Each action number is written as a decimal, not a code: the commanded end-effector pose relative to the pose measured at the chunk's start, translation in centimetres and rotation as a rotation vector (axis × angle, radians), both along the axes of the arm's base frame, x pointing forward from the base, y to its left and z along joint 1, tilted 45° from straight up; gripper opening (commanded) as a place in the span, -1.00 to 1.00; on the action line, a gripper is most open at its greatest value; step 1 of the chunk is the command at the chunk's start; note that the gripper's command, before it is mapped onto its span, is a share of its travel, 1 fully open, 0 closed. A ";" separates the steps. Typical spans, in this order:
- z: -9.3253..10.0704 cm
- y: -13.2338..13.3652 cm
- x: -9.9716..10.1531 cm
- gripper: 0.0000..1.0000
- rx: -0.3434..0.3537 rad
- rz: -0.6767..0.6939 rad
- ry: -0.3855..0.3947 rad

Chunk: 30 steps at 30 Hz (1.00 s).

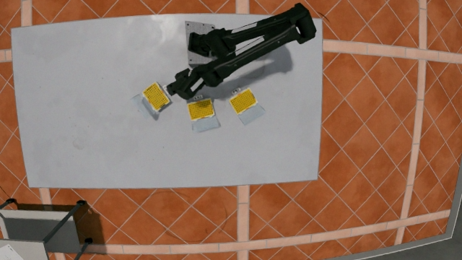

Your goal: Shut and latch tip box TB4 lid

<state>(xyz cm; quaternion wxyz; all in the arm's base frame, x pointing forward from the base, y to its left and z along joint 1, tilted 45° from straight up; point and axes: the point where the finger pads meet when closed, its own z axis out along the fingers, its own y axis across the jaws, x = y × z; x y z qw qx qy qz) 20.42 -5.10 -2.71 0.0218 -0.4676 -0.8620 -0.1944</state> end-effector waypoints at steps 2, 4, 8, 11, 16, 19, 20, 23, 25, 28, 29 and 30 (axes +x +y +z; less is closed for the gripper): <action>1.8 1.3 0.1 -1.00 0.000 0.166 -0.113; 2.5 2.0 0.0 -1.00 0.002 0.174 -0.121; 4.6 1.5 2.1 -1.00 -0.029 0.176 -0.162; 4.9 2.6 1.4 -1.00 -0.016 0.155 -0.142; 6.1 2.9 1.3 -1.00 0.058 0.115 -0.079; 7.0 3.7 0.5 -1.00 0.129 0.084 -0.012; 7.4 3.9 0.3 -1.00 0.152 0.073 0.009; 8.0 4.4 -0.2 -1.00 0.200 0.053 0.053; 7.2 5.6 -2.3 -1.00 0.245 0.041 0.114; 9.2 5.6 -1.2 -1.00 0.295 0.019 0.142; 9.5 5.9 -1.5 -1.00 0.319 0.010 0.164; 9.8 6.2 -1.8 -1.00 0.342 0.002 0.186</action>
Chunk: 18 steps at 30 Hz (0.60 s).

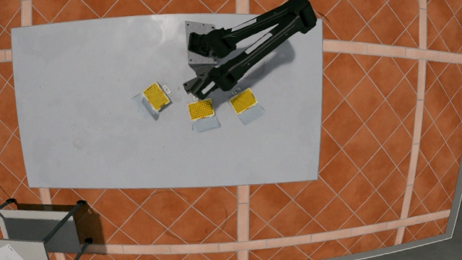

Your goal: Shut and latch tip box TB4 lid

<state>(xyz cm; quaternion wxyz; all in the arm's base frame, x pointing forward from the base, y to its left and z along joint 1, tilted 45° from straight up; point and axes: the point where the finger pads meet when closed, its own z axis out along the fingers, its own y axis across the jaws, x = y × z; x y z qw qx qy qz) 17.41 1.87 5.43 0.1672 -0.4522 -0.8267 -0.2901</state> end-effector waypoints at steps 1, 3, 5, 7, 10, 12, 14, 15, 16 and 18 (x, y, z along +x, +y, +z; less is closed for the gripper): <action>1.9 -0.6 1.0 -1.00 0.044 -0.047 0.060; 1.8 -0.6 1.0 -1.00 0.089 -0.045 0.093; 1.7 -0.6 1.0 -1.00 0.135 -0.059 0.141; 1.5 -0.7 1.0 -1.00 0.180 -0.073 0.188; 1.4 -0.7 1.0 -1.00 0.225 -0.087 0.236; 0.9 0.4 -0.7 -1.00 0.269 -0.096 0.299; 1.3 -0.7 0.9 -1.00 0.294 -0.108 0.308; 1.2 -0.7 0.9 -1.00 0.317 -0.115 0.333; 1.1 -0.7 0.8 -1.00 0.340 -0.122 0.357; 1.1 -0.7 0.8 -1.00 0.386 -0.136 0.406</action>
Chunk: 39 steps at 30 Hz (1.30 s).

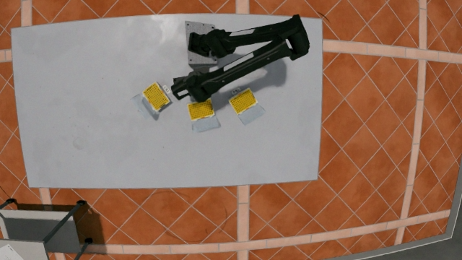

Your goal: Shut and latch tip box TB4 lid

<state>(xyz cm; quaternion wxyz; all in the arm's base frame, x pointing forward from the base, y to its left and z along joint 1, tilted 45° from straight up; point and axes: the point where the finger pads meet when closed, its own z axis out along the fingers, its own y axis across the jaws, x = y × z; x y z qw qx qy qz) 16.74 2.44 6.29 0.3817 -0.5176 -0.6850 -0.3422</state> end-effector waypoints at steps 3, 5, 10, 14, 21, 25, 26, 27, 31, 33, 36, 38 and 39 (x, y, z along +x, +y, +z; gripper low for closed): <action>0.1 -1.2 1.3 -1.00 0.109 -0.035 0.079; 0.0 -1.2 1.3 -1.00 0.155 -0.050 0.128; 0.0 -0.3 0.1 -1.00 0.203 -0.053 0.189; -1.0 1.0 -0.5 -1.00 0.197 -0.033 0.187; -3.5 3.4 -1.2 -1.00 0.194 -0.040 0.205; -4.8 4.8 -1.6 -1.00 0.194 -0.040 0.205; -4.8 4.8 -1.6 -1.00 0.194 -0.040 0.205; -4.8 4.8 -1.6 -1.00 0.194 -0.040 0.205; -6.2 6.2 -2.1 -1.00 0.194 -0.040 0.206; -6.9 6.9 -2.3 -1.00 0.194 -0.040 0.206; -8.0 7.9 -2.6 -1.00 0.194 -0.040 0.207; -8.7 8.6 -2.8 -1.00 0.194 -0.040 0.207; -8.8 8.6 -2.8 -1.00 0.194 -0.040 0.208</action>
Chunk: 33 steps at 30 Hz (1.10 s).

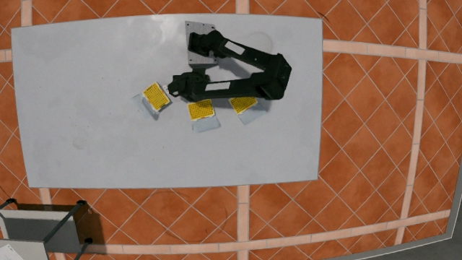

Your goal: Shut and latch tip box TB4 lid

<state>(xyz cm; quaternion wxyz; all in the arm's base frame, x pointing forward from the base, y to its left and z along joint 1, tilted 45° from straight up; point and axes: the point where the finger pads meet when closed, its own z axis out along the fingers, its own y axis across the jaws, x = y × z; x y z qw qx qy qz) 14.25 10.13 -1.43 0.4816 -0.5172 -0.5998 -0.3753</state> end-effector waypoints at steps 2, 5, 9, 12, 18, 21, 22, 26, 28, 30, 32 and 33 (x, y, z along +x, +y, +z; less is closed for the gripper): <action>-1.2 0.8 0.0 -1.00 -0.015 0.010 0.031; -1.2 0.8 0.2 -1.00 -0.016 0.010 0.028; -1.0 0.5 0.5 -1.00 -0.016 0.000 0.014; -1.0 0.5 0.5 -1.00 -0.016 0.000 0.014; -1.0 0.5 0.5 -1.00 -0.016 0.000 0.014; -1.0 0.5 0.5 -1.00 -0.016 0.000 0.014; -1.0 0.5 0.5 -1.00 -0.016 0.000 0.014; -1.0 0.5 0.5 -1.00 -0.016 0.000 0.014; -1.0 0.5 0.5 -1.00 -0.016 0.000 0.014; -1.0 0.5 0.5 -1.00 -0.016 0.000 0.014; -1.0 0.5 0.5 -1.00 -0.016 0.000 0.014; -1.0 0.5 0.5 -1.00 -0.016 0.000 0.014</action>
